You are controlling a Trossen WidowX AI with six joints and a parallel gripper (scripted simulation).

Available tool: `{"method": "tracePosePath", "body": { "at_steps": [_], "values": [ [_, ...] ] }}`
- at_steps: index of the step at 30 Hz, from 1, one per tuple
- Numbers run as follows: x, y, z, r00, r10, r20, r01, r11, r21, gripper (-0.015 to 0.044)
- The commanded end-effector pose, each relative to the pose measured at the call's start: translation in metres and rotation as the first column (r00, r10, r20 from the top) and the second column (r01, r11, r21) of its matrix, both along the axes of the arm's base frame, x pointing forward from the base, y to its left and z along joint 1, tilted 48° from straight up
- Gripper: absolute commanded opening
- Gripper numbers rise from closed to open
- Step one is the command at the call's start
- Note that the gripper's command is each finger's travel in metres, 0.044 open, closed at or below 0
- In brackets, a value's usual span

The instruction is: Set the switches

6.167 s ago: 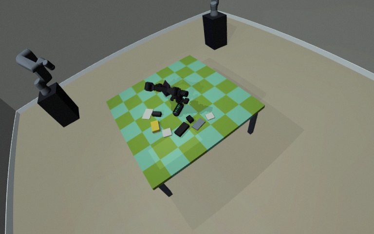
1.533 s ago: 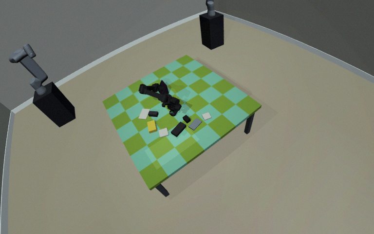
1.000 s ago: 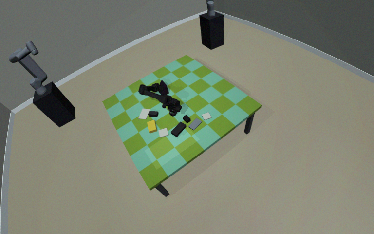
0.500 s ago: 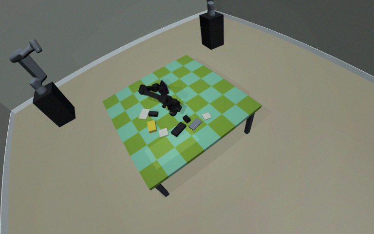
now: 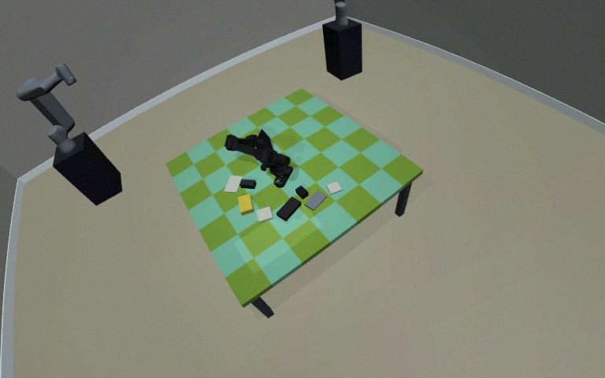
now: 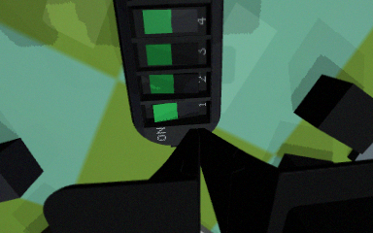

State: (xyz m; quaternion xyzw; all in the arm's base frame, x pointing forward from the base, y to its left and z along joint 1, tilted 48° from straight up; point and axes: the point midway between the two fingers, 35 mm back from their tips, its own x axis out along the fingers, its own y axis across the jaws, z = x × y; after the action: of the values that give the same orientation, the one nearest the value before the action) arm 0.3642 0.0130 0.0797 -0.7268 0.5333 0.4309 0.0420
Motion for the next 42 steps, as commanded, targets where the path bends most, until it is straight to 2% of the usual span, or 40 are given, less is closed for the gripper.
{"method": "tracePosePath", "body": {
  "at_steps": [1,9,35,42],
  "values": [
    [-0.001,0.005,0.004,1.000,-0.006,-0.001,0.006,1.000,0.002,0.0000],
    [-0.039,0.030,-0.021,1.000,-0.006,-0.003,0.006,1.000,0.004,0.0000],
    [-0.039,0.030,-0.021,1.000,-0.006,-0.003,0.006,1.000,0.004,0.0000],
    [-0.005,0.028,-0.053,1.000,-0.006,0.000,0.006,1.000,0.004,0.0000]
  ]
}}
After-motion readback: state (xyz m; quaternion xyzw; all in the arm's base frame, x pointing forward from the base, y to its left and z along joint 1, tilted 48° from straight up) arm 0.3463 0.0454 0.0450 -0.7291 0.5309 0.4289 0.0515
